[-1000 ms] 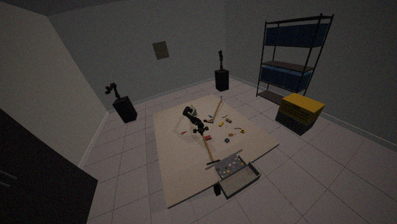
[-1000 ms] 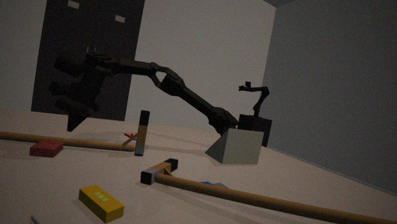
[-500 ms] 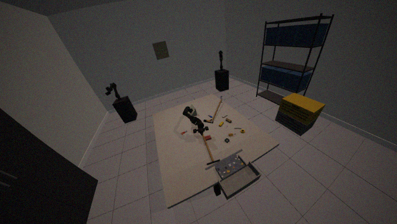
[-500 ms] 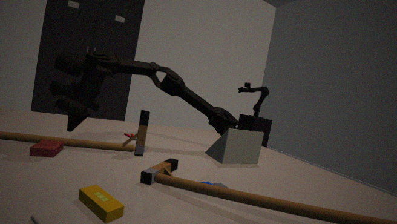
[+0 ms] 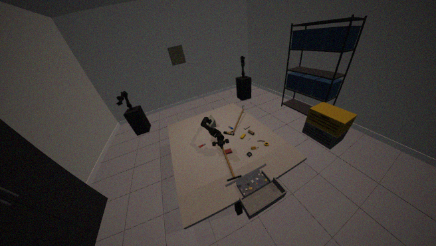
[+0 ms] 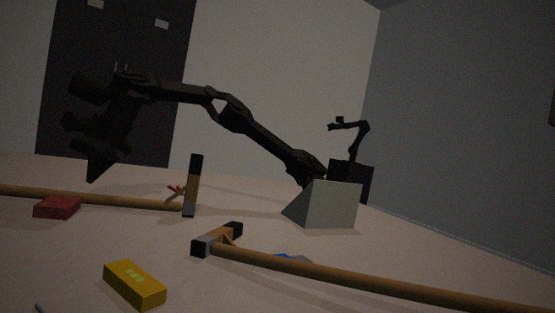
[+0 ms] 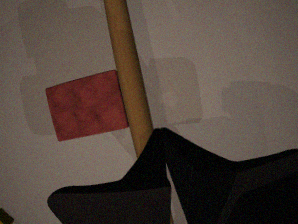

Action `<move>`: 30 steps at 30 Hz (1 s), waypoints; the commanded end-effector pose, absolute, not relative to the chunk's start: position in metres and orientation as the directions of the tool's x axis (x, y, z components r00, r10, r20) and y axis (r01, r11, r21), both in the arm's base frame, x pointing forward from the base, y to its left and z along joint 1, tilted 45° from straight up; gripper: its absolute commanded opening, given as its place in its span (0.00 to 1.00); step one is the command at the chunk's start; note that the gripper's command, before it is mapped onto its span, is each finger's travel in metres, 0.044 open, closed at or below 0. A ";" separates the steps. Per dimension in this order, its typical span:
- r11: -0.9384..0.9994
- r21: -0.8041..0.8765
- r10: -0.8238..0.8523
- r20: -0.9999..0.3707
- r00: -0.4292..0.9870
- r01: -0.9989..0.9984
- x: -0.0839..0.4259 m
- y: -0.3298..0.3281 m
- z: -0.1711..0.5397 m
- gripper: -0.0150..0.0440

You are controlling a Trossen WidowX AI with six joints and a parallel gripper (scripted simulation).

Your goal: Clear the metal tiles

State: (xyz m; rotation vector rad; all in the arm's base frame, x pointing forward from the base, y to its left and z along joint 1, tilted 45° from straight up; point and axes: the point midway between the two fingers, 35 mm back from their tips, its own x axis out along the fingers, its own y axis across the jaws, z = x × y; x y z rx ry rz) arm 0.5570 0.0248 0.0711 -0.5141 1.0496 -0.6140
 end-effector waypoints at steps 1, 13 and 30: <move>0.723 -0.655 -0.684 -0.634 0.361 0.218 0.557 0.024 0.071 0.25; 0.723 -0.655 -0.683 -0.634 0.362 0.218 0.557 0.025 0.071 0.25; 0.724 -0.655 -0.683 -0.634 0.363 0.217 0.557 0.026 0.071 0.25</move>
